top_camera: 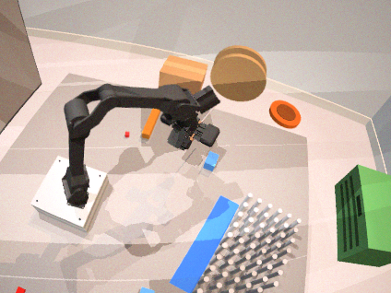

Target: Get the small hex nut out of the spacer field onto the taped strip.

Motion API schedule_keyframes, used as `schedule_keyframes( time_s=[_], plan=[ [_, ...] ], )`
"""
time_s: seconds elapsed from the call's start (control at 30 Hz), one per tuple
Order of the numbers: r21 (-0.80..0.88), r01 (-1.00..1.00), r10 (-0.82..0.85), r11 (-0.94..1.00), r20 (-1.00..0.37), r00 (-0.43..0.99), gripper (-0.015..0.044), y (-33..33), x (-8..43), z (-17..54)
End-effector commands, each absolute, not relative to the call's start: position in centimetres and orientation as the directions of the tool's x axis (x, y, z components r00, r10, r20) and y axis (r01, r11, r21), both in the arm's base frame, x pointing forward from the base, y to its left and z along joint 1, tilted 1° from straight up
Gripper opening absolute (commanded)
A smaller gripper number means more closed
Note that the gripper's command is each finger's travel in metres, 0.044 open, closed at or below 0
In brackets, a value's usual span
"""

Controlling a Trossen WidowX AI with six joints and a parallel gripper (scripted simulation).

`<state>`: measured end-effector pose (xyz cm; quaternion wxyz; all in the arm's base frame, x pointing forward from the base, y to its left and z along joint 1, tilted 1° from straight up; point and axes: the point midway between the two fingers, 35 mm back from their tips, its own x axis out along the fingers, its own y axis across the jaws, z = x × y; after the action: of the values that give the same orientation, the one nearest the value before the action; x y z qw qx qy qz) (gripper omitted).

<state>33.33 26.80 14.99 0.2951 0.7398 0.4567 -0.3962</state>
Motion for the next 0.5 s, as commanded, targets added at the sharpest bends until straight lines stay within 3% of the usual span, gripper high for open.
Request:
schedule_keyframes(
  time_s=[0.0, 0.47],
  plan=[
    [0.141, 0.931, 0.435, -0.338, -0.854, 0.287, 0.0, 26.1, 33.4, 15.4],
    [0.372, 0.927, 0.389, 0.046, -0.862, 0.326, 0.0, 23.3, 33.5, 15.7]
  ],
)
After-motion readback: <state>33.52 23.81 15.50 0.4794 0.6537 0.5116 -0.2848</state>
